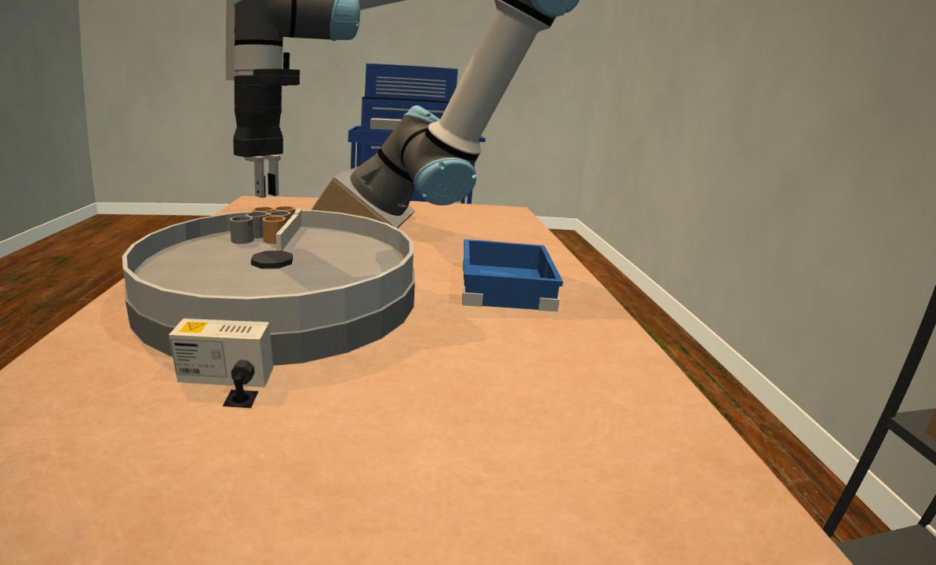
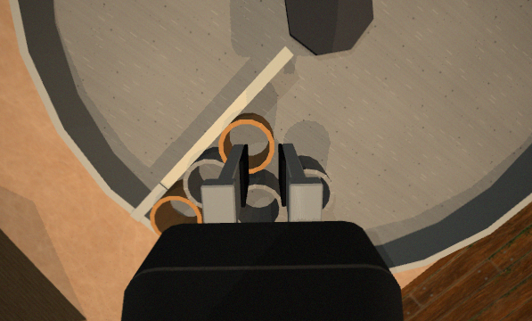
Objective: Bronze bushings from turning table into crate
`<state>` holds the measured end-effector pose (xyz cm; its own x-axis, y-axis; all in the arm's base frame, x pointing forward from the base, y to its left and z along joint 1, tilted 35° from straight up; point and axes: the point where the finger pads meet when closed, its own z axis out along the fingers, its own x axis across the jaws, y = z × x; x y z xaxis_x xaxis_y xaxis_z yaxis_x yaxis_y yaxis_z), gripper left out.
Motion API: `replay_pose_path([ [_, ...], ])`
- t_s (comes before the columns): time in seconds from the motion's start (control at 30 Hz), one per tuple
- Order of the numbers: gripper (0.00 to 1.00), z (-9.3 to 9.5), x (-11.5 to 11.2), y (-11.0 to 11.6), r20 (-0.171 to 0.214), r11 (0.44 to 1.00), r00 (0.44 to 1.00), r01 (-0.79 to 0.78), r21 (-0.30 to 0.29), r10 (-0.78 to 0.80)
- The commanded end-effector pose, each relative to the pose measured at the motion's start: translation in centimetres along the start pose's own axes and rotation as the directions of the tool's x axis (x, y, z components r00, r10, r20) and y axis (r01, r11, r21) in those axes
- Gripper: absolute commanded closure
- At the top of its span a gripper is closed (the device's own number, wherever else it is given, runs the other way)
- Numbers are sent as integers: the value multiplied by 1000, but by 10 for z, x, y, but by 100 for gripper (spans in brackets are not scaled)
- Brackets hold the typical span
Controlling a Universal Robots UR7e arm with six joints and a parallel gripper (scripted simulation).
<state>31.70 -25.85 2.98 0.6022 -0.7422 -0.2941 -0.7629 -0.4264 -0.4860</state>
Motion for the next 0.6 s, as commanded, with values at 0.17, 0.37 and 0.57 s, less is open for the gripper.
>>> replay_pose_path([
  [0.17,55,4,1,0,-1,1000,1000,0,0,0],
  [0.37,55,10,1,0,-1,1000,1000,0,0,0],
  [0.57,55,19,1,0,-1,1000,1000,0,0,0],
])
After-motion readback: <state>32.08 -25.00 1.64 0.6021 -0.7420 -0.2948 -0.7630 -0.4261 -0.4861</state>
